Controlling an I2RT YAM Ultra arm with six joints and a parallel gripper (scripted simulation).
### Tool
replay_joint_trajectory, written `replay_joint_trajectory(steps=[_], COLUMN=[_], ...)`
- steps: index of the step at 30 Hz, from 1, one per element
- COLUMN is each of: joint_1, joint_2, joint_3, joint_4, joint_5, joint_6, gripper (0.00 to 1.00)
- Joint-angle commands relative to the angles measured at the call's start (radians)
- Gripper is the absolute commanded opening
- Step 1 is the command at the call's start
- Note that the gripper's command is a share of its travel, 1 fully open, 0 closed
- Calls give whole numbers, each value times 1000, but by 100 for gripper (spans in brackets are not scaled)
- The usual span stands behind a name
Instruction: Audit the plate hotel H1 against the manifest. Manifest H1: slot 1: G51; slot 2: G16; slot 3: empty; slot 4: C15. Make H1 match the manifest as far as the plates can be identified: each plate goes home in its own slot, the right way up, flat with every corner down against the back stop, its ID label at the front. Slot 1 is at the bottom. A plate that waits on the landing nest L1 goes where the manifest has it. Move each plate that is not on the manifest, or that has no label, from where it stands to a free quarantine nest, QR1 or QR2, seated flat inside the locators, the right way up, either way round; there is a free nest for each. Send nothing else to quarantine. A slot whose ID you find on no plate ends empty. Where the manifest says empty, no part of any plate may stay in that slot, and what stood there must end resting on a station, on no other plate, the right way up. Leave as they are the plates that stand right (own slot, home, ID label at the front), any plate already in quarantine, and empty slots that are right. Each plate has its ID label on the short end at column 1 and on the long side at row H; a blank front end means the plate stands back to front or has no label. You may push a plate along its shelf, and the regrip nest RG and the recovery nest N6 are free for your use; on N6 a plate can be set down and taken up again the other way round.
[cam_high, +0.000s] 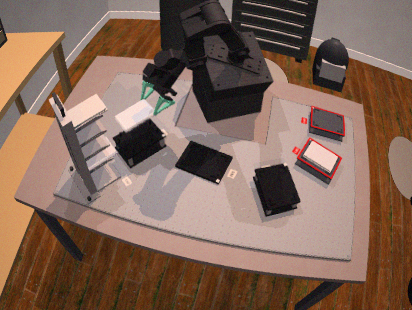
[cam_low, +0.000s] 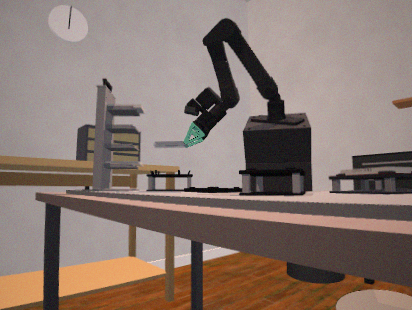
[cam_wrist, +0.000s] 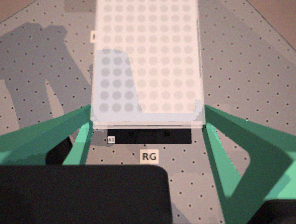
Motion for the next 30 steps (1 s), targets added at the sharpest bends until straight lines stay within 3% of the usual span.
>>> replay_joint_trajectory(steps=[1, 11, 30], joint_1=[-16, -36, -24], joint_2=[-27, -91, -74], joint_3=[0, -2, 17], joint_4=[-9, -80, -76], joint_5=[-5, -21, -11], joint_6=[-6, -21, -12], gripper=[86, 86, 86])
